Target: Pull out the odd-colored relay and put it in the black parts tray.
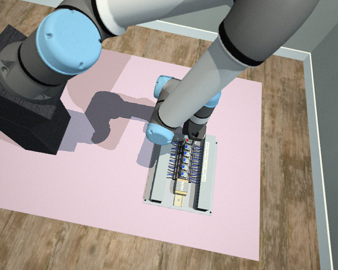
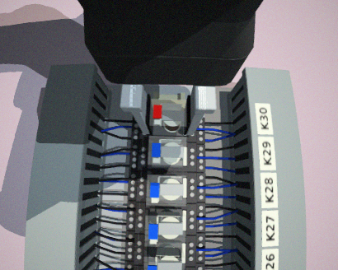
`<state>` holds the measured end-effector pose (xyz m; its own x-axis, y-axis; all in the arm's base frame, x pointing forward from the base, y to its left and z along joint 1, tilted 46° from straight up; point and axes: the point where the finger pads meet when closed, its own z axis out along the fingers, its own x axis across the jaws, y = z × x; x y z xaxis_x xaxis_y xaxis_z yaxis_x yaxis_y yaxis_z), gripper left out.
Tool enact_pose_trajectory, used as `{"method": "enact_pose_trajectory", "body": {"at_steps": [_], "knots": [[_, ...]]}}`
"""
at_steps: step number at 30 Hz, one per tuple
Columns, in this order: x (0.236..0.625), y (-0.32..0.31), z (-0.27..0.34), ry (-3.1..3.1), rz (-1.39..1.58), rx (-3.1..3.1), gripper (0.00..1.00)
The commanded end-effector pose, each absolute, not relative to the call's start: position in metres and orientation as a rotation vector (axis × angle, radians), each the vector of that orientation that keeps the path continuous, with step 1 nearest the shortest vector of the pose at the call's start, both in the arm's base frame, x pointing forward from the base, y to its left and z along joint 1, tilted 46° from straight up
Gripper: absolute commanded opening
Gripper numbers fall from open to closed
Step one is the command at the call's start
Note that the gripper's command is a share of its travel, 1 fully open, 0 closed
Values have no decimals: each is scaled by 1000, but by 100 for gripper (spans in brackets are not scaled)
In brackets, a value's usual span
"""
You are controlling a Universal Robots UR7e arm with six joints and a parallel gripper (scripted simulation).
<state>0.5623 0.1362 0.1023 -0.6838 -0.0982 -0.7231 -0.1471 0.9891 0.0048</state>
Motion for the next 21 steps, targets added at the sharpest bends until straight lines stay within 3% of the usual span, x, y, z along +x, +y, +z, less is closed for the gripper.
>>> {"method": "enact_pose_trajectory", "body": {"at_steps": [1,21], "knots": [[562,136,103,2323,79,-170,0],[562,136,102,2293,81,-167,0]]}}
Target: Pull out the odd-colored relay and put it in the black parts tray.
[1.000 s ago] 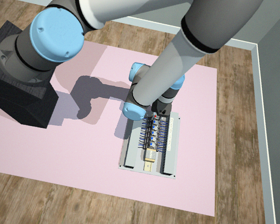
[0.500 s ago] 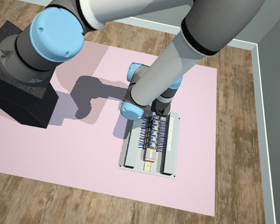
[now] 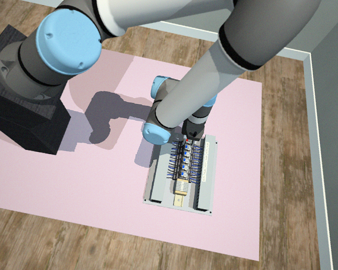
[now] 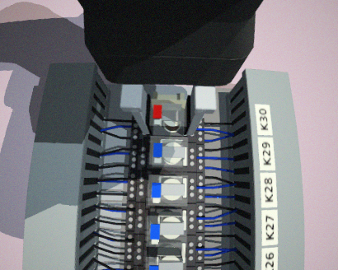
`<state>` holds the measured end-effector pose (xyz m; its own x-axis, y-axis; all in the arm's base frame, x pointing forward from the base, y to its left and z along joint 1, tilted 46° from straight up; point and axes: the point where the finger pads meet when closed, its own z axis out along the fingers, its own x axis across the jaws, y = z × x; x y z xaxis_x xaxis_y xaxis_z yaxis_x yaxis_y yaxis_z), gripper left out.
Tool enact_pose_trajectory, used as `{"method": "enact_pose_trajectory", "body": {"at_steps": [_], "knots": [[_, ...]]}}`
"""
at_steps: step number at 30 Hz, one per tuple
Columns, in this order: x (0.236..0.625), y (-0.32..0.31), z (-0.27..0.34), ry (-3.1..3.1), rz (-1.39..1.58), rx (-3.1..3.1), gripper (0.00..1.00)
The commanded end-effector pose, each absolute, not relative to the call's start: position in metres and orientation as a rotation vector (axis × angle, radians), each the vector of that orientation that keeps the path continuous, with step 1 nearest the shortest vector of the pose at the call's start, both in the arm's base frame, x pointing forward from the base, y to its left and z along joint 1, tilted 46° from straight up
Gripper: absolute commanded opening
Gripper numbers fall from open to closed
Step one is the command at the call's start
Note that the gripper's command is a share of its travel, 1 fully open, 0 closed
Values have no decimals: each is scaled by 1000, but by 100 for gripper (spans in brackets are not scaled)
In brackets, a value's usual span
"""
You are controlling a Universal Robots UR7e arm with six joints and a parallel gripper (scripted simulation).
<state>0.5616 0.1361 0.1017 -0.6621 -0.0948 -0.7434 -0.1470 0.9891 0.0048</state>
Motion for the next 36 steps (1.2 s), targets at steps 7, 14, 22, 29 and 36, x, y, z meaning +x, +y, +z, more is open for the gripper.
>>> {"method": "enact_pose_trajectory", "body": {"at_steps": [7,14,22,29,36], "knots": [[561,136,102,2275,83,-166,0],[561,136,102,2271,83,-166,0],[561,136,102,2254,84,-164,0],[561,136,101,2246,85,-164,0],[560,136,101,2238,85,-163,0]]}}
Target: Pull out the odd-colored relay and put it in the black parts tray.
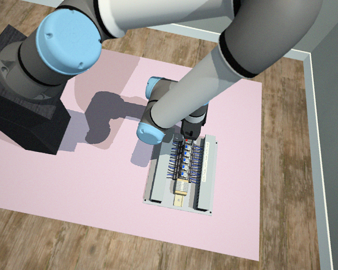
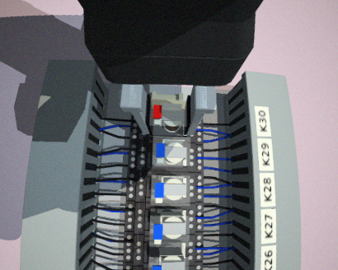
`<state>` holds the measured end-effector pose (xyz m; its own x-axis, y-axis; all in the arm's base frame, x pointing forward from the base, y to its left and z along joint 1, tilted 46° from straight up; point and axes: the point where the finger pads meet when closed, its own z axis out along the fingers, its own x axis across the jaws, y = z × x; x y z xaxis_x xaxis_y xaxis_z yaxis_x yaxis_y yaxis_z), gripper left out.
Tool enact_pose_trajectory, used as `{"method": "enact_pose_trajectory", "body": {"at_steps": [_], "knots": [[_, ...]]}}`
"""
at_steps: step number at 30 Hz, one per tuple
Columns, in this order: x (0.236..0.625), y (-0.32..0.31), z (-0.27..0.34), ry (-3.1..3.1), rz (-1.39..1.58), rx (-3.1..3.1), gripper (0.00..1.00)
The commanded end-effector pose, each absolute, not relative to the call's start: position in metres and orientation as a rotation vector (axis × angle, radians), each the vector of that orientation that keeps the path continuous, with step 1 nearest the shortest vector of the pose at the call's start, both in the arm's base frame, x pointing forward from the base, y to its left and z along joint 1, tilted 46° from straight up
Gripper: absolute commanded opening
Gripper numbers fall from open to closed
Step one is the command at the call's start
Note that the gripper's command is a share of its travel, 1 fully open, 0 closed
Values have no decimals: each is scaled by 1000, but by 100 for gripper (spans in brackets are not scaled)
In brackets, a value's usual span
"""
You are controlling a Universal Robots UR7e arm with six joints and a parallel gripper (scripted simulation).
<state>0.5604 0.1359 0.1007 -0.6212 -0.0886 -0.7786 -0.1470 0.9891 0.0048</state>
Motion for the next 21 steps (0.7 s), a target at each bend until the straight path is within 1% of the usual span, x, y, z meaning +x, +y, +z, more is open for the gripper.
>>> {"method": "enact_pose_trajectory", "body": {"at_steps": [1,21], "knots": [[560,136,101,2235,85,-163,0],[560,136,101,2248,84,-164,0]]}}
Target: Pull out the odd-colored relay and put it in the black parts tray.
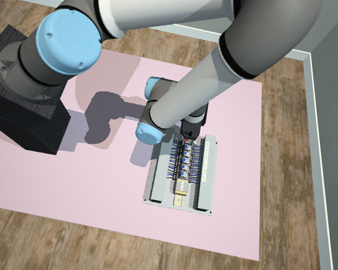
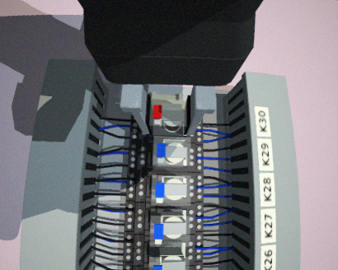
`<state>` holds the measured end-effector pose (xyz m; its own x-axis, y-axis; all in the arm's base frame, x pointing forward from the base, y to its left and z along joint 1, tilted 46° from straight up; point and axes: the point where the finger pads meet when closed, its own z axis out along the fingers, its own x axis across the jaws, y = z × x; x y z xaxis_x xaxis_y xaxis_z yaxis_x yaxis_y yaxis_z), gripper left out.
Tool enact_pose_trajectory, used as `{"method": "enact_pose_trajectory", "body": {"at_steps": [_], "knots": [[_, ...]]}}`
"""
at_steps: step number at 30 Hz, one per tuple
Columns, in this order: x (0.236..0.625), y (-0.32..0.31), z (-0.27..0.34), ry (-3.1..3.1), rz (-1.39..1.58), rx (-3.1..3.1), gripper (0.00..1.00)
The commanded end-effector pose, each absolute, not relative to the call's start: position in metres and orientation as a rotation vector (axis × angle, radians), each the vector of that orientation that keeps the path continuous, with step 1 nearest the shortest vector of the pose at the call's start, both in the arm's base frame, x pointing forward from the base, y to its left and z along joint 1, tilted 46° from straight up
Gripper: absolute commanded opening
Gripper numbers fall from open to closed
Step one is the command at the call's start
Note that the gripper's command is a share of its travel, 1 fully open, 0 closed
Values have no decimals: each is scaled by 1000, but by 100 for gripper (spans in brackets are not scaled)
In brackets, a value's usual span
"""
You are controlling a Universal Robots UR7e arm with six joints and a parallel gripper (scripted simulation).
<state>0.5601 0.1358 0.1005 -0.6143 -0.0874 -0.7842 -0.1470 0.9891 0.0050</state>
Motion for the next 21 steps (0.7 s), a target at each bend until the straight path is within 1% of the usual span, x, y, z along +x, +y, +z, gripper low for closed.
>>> {"method": "enact_pose_trajectory", "body": {"at_steps": [1,21], "knots": [[560,136,102,2252,84,-164,0],[561,136,102,2281,82,-166,0]]}}
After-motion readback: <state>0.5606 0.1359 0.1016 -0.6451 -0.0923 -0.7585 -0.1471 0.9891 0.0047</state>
